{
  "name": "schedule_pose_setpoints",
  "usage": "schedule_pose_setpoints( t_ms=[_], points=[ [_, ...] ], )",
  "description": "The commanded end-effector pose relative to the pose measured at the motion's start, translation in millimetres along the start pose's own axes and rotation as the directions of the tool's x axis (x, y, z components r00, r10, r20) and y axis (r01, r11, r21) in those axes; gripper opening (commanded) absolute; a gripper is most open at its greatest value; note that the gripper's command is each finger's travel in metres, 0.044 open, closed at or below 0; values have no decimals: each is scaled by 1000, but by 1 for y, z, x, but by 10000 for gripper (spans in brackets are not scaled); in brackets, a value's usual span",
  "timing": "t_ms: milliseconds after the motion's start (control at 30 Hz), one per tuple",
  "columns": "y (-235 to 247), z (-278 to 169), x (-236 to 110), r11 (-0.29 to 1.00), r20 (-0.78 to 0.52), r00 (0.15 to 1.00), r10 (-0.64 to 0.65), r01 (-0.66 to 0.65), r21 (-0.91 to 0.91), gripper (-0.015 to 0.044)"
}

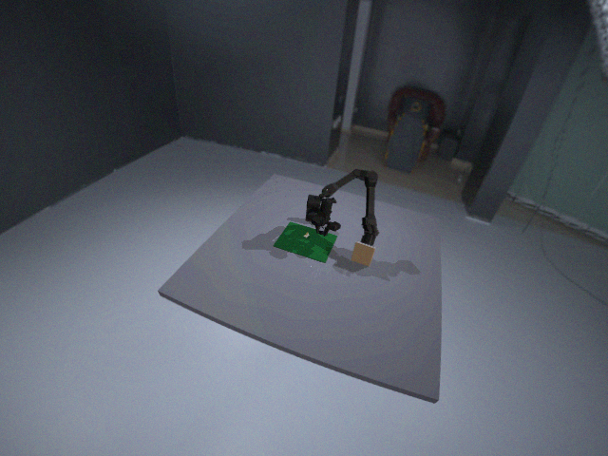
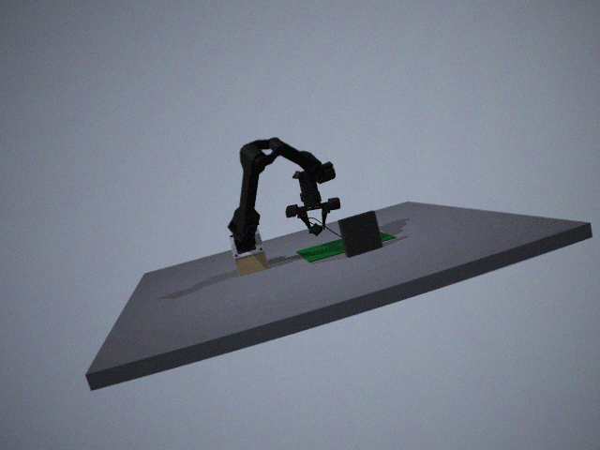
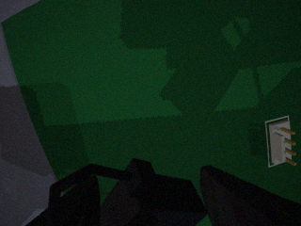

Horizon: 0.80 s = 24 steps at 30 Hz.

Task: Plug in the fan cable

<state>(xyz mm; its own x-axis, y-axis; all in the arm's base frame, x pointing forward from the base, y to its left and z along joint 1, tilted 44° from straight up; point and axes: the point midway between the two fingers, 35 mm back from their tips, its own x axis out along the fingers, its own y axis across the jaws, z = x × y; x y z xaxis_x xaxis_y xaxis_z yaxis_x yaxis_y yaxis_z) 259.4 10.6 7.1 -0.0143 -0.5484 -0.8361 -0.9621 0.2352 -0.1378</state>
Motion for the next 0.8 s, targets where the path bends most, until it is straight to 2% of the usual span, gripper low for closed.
schedule_pose_setpoints(
  t_ms=[0, 167, 233, 533, 767],
  points=[
    [-8, 3, -12, 998, -108, 994, -34, 29, -48, 205],
    [-12, 6, -19, 995, -175, 983, -61, 47, -85, 205],
    [-7, 3, -12, 998, -127, 991, -34, 26, -62, 205],
    [-7, 3, -12, 998, -127, 991, -34, 26, -62, 440],
    [-7, 3, -12, 998, -127, 991, -34, 26, -62, 440]
  ],
)
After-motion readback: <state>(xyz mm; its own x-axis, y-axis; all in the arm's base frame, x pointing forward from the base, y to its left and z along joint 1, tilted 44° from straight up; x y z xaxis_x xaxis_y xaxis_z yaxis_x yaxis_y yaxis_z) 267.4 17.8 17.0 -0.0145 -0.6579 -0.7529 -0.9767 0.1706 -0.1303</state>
